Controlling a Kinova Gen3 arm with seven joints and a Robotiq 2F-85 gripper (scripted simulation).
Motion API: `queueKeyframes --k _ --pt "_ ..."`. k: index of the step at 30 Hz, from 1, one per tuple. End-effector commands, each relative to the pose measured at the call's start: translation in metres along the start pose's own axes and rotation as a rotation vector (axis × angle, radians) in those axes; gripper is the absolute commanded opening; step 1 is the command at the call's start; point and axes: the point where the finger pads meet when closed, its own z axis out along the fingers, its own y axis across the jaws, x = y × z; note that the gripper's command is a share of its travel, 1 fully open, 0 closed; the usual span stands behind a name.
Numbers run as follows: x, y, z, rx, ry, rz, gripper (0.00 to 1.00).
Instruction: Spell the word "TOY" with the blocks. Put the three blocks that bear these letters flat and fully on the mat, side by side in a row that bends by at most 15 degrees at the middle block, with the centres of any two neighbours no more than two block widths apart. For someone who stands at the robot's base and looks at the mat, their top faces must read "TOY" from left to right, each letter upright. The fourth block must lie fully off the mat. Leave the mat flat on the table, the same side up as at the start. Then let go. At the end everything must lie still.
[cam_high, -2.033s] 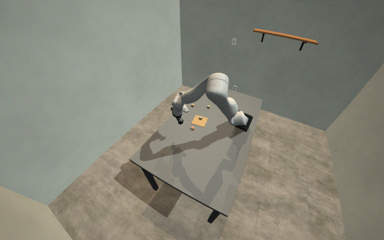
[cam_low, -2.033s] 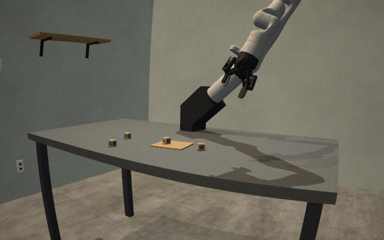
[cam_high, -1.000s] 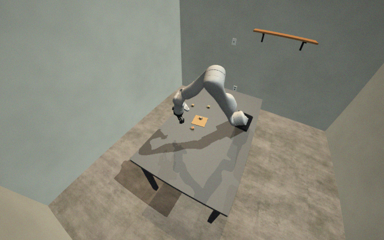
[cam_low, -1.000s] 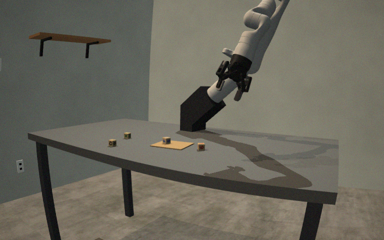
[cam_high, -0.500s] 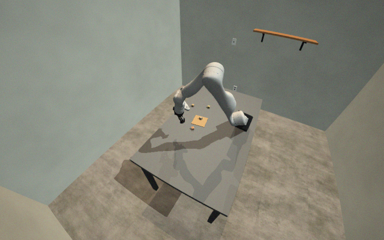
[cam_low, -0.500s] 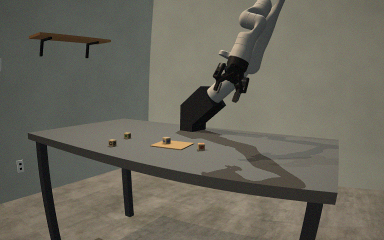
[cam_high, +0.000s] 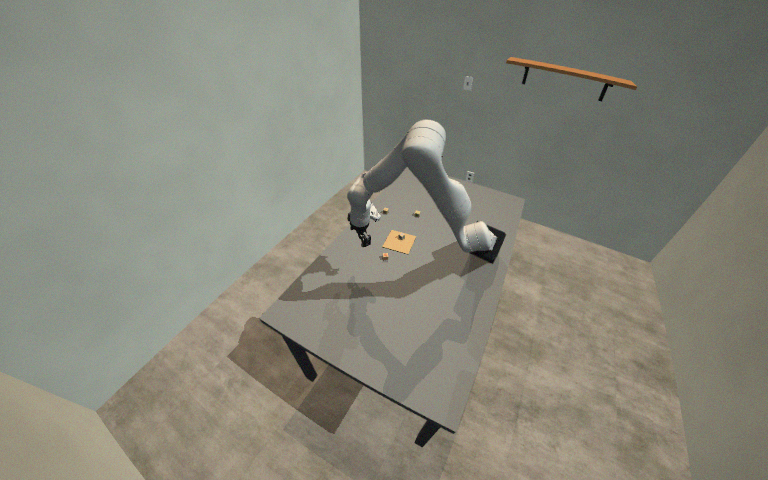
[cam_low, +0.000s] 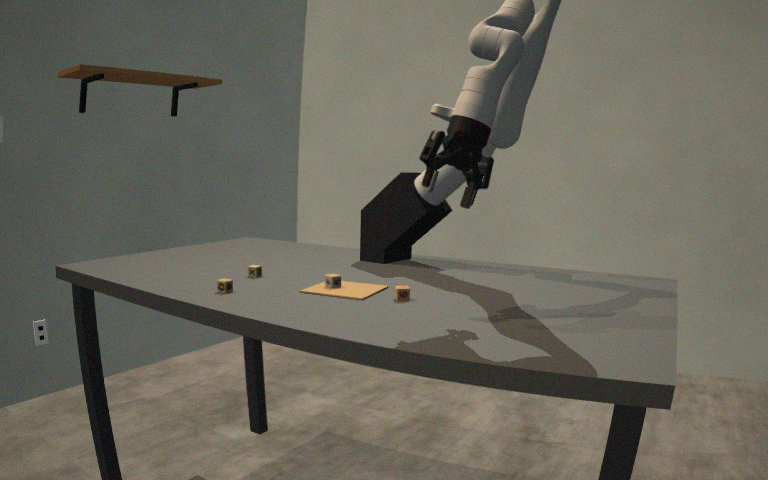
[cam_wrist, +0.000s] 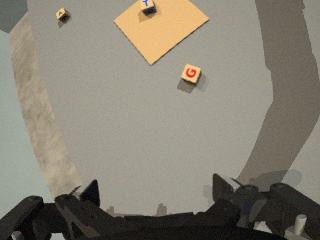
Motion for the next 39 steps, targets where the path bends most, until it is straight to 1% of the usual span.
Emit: queueKeyframes --k 1,4,5,13,14,22,23,31,32,39 --pt "0.0 0.0 0.001 -0.004 -0.003 0.002 1.0" --pt "0.0 0.0 0.001 -0.004 -0.003 0.002 1.0" --pt "0.005 0.001 0.007 -0.028 -0.008 0.007 1.0" --pt "0.005 0.001 0.007 -0.028 -0.008 0.007 1.0" --pt "0.01 0.001 0.013 -0.05 -0.014 0.011 1.0" --pt "0.01 0.001 0.013 -0.05 -0.014 0.011 1.0" --pt "0.014 0.002 0.018 -0.072 -0.019 0.016 1.0" --pt "0.014 0.002 0.018 -0.072 -0.019 0.016 1.0" --pt "0.019 0.003 0.024 -0.094 -0.024 0.02 1.0" --pt "0.019 0.003 0.024 -0.094 -0.024 0.02 1.0"
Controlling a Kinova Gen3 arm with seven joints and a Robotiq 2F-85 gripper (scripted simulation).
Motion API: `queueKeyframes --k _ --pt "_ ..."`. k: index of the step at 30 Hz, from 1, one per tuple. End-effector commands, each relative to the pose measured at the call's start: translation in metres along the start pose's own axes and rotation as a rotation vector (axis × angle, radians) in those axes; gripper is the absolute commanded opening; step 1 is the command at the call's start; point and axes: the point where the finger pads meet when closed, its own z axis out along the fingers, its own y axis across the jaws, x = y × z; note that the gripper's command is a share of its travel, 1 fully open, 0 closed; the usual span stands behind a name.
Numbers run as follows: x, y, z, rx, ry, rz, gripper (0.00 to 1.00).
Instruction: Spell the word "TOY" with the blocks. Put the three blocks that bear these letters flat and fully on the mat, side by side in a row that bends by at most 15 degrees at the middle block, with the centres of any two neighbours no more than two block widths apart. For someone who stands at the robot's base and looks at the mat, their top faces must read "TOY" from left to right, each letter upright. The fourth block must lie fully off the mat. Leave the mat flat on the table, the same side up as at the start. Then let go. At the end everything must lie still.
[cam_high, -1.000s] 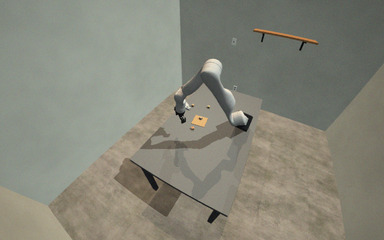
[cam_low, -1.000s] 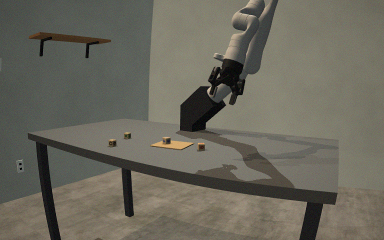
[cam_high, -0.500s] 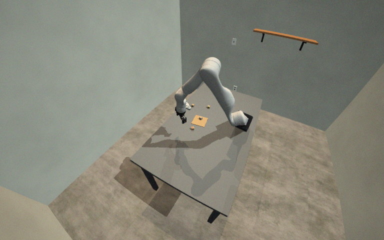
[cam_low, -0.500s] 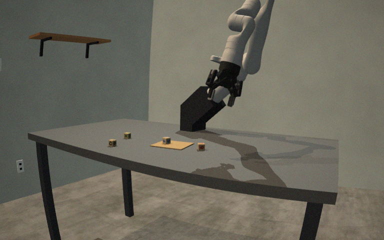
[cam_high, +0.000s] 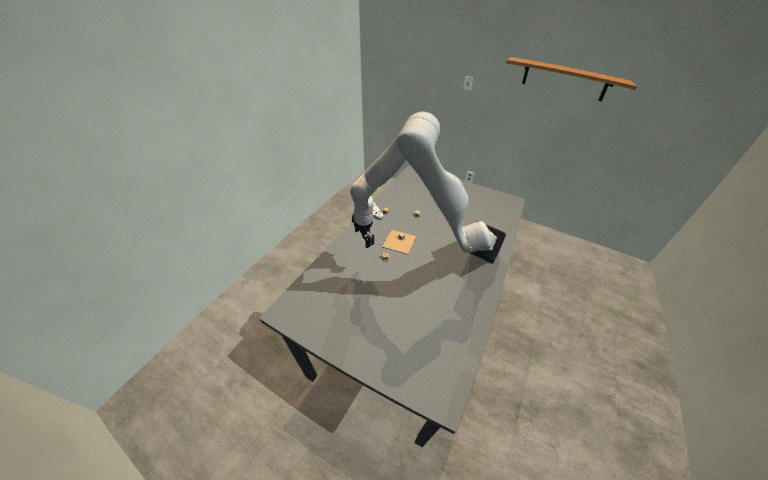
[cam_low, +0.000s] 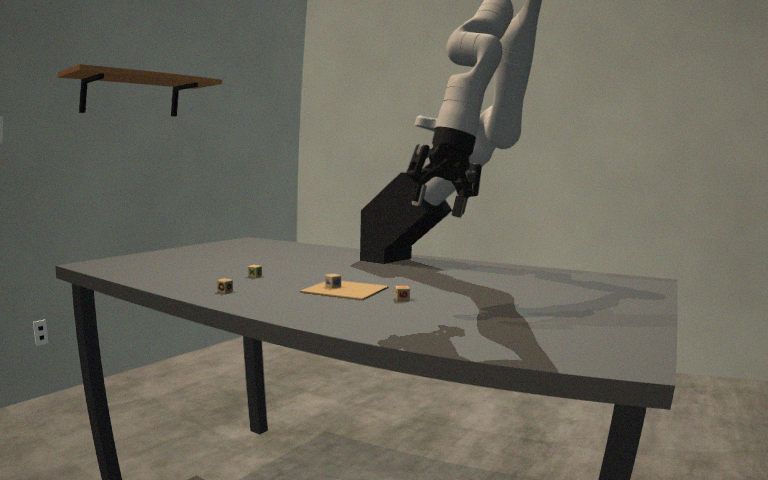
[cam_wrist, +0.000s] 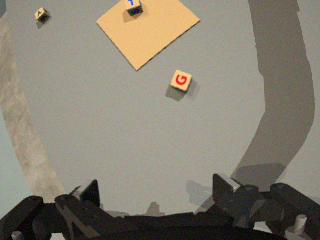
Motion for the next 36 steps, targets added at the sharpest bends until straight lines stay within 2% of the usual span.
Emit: queueKeyframes --k 1,2,10,11,19,20,28,29,36 --pt "0.0 0.0 0.0 -0.002 -0.002 0.002 1.0" --pt "0.005 0.001 0.006 -0.022 -0.006 0.006 1.0" --pt "0.005 0.001 0.006 -0.022 -0.006 0.006 1.0" --pt "0.009 0.002 0.011 -0.042 -0.011 0.01 1.0" --pt "0.009 0.002 0.011 -0.042 -0.011 0.01 1.0" --pt "0.014 0.003 0.017 -0.06 -0.015 0.014 1.0" --pt "0.014 0.003 0.017 -0.06 -0.015 0.014 1.0" --pt "0.018 0.004 0.022 -0.078 -0.018 0.017 1.0" --pt "0.018 0.004 0.022 -0.078 -0.018 0.017 1.0"
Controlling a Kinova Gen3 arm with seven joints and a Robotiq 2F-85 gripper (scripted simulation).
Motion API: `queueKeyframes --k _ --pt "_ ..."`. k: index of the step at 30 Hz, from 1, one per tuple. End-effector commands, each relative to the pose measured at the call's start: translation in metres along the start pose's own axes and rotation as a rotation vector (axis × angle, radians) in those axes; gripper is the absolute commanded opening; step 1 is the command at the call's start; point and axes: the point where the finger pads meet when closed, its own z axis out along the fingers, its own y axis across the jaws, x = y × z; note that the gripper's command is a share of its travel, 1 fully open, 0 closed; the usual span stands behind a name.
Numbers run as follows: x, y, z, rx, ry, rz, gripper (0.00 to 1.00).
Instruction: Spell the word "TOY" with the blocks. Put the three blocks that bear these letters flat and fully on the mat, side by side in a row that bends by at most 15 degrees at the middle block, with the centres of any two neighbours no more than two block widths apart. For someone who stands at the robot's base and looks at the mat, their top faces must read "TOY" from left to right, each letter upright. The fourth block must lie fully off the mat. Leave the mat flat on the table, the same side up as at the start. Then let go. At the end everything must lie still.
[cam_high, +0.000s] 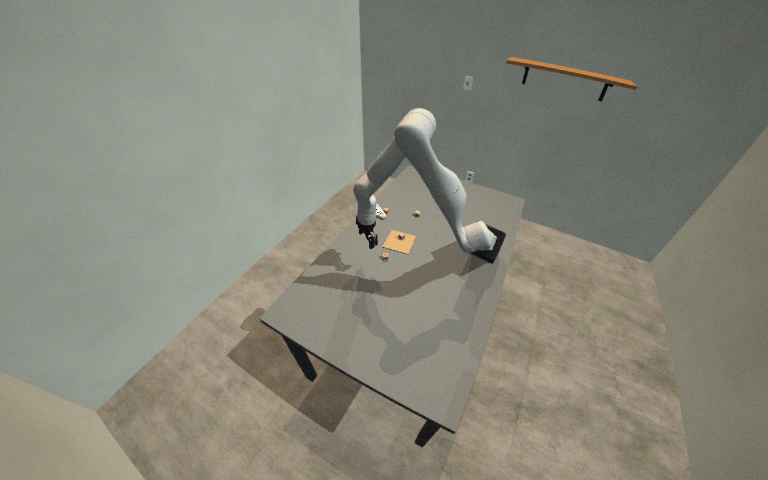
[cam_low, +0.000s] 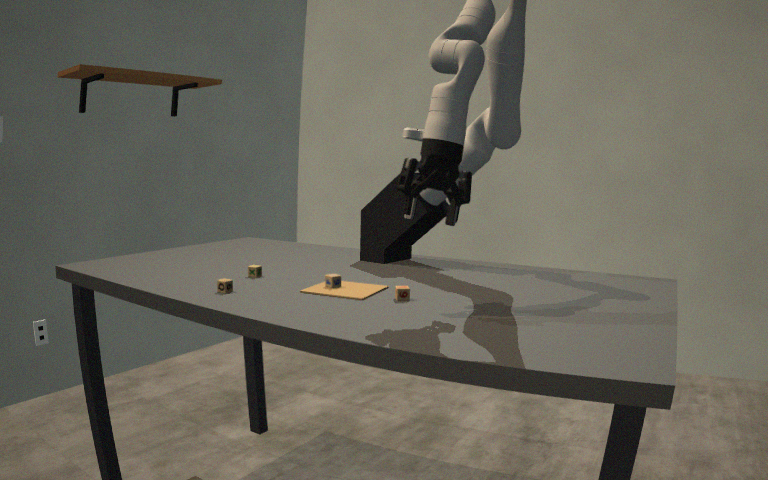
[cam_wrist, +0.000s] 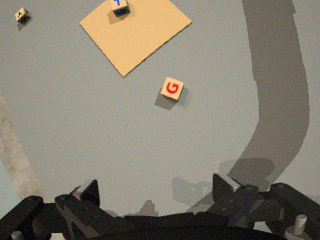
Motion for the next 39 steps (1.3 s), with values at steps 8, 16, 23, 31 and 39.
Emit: queueKeyframes --k 8,16,23,31,39 --pt "0.004 0.001 0.005 -0.018 -0.005 0.005 1.0" --pt "0.008 0.002 0.01 -0.033 -0.008 0.008 1.0" --pt "0.012 0.003 0.014 -0.048 -0.011 0.011 1.0" --pt "0.015 0.004 0.018 -0.062 -0.014 0.014 1.0" --pt "0.018 0.005 0.022 -0.074 -0.017 0.017 1.0"
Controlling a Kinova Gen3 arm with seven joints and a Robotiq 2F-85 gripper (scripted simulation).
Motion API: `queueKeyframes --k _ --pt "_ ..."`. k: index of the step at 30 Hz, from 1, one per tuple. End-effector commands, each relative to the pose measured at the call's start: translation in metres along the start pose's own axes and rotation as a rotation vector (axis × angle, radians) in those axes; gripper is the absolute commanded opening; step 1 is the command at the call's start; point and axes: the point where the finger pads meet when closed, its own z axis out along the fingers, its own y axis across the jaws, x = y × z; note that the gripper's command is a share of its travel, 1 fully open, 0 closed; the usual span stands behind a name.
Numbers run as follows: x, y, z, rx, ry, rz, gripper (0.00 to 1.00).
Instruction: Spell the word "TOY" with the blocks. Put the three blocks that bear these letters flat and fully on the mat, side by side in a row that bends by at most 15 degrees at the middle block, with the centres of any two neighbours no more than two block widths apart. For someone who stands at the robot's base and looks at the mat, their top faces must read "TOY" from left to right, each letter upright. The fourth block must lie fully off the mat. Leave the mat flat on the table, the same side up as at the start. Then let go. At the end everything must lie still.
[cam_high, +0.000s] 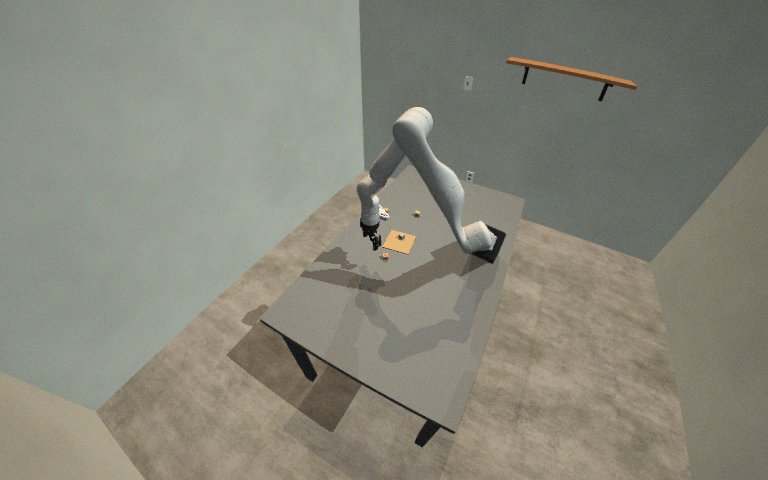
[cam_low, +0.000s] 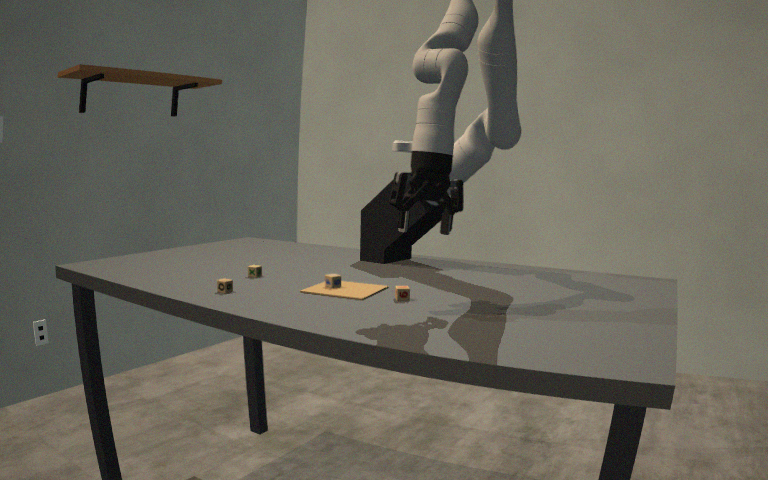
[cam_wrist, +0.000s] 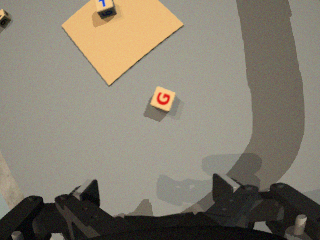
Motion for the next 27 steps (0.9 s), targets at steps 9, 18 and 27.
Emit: queueKeyframes --k 9,18,27 --pt "0.003 0.0006 0.0038 -0.013 -0.004 0.004 1.0" --pt "0.0083 0.0021 0.0102 -0.033 -0.008 0.008 1.0" --pt "0.0105 0.0028 0.0129 -0.041 -0.009 0.01 1.0"
